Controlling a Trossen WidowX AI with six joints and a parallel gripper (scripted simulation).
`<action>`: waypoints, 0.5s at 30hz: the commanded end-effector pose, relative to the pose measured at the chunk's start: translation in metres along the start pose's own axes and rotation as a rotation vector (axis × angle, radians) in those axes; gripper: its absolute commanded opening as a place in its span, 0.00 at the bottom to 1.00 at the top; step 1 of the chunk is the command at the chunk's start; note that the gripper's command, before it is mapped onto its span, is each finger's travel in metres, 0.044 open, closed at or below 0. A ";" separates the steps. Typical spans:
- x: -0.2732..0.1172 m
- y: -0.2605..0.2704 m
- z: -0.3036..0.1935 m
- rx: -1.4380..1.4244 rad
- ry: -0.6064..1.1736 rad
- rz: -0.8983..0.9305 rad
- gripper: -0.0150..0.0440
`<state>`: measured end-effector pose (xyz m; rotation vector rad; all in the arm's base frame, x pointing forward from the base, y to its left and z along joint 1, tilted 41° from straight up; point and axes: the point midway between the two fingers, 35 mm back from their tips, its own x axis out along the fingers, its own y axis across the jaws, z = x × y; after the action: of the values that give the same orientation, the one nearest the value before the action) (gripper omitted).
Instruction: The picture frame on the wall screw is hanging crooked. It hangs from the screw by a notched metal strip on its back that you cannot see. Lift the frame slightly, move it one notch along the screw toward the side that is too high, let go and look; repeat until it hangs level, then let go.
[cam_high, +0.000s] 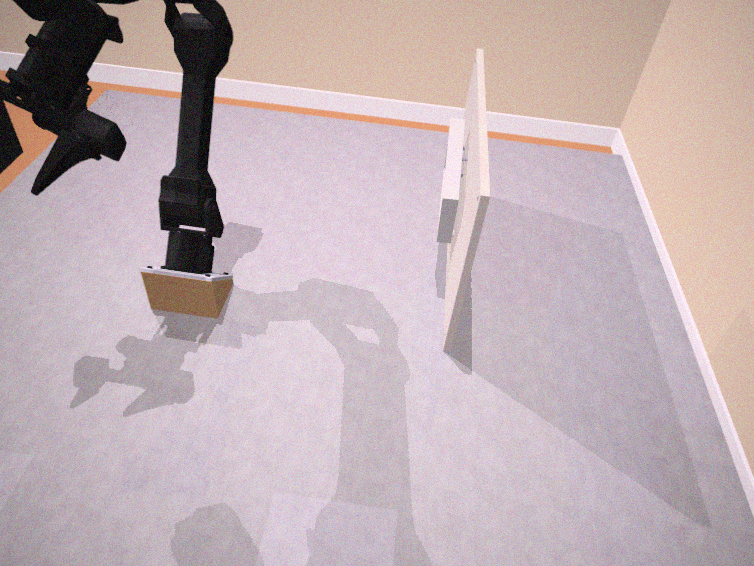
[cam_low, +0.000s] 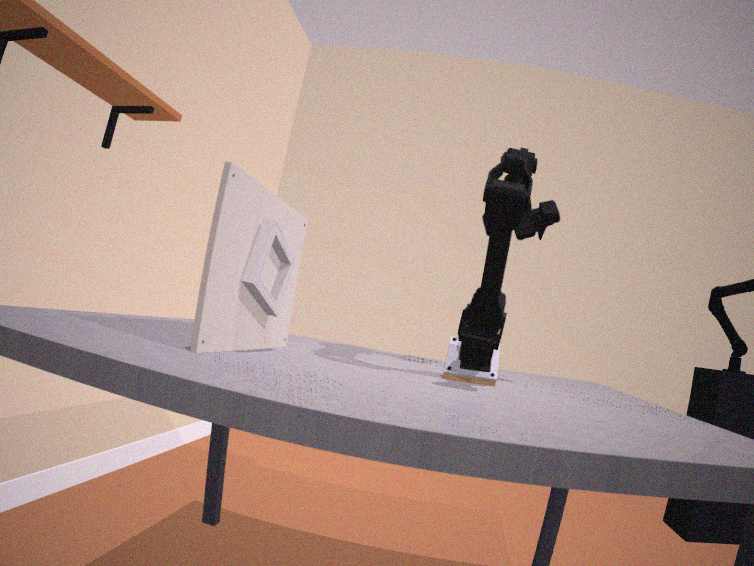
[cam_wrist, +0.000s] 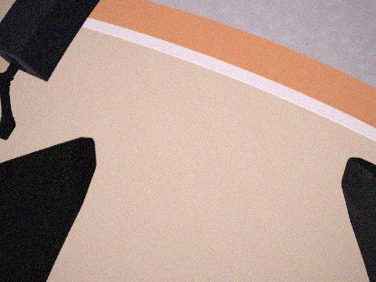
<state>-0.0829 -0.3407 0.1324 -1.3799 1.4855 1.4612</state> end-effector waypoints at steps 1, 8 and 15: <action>-0.002 -0.002 -0.001 -0.007 0.008 0.000 0.89; -0.072 -0.093 -0.019 -0.272 0.311 -0.022 0.69; -0.145 -0.181 0.007 -0.541 0.657 -0.113 0.69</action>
<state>0.0846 -0.2988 0.2004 -2.1588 1.4525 1.5117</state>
